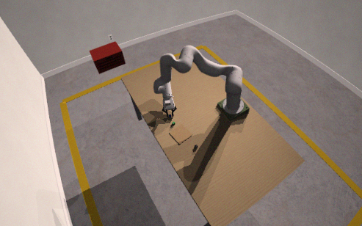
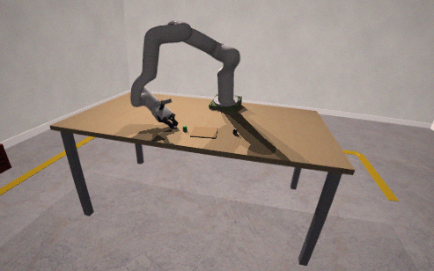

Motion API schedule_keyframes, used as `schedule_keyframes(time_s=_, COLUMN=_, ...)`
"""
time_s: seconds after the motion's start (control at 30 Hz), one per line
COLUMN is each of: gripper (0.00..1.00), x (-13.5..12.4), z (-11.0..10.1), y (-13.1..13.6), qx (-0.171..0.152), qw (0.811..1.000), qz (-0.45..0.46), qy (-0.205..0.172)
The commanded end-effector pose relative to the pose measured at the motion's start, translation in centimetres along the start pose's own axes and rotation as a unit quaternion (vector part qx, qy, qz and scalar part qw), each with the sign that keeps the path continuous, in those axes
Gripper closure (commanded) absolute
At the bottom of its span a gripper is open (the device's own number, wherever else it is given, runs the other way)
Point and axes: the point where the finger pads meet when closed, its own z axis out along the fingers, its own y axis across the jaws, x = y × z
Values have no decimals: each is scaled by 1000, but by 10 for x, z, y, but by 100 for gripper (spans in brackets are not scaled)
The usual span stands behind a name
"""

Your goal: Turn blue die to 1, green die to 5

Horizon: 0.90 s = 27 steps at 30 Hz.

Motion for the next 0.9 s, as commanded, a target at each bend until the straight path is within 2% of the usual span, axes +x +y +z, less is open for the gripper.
schedule_keyframes(time_s=0.0, gripper=64, x=0, z=-1, y=1, qx=0, qw=1000, qz=-1, qy=0)
schedule_keyframes(time_s=0.43, gripper=64, x=0, z=-4, y=1, qx=0, qw=1000, qz=-1, qy=0)
schedule_keyframes(time_s=0.87, gripper=64, x=0, z=-40, y=1, qx=0, qw=1000, qz=-1, qy=0)
